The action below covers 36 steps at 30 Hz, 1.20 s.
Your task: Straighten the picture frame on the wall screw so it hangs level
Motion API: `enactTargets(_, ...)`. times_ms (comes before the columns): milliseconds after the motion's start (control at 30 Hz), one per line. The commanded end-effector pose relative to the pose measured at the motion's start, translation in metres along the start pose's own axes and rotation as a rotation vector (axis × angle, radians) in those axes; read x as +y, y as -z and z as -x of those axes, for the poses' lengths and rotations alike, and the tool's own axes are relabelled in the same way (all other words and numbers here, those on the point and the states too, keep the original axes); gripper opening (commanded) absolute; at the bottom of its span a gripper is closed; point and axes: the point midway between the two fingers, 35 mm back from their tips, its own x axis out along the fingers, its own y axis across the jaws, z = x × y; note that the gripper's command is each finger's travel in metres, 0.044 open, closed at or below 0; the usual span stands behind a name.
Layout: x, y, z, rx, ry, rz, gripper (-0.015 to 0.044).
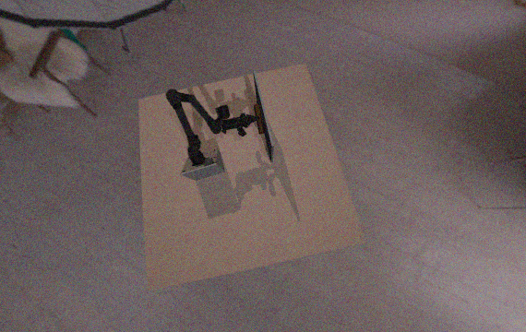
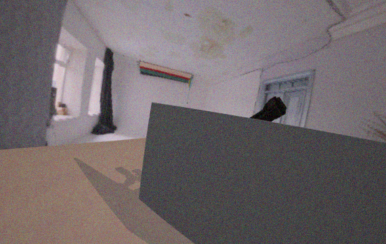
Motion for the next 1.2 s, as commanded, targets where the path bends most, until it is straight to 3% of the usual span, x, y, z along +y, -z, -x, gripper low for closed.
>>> enactTargets(0, 0.0034, 0.0043, -0.0003, 0.009, -0.015, -0.002, 0.0000)
enactTargets(1167, -0.0035, 0.0039, -0.0002, 0.008, -0.004, -0.001, 0.0000)
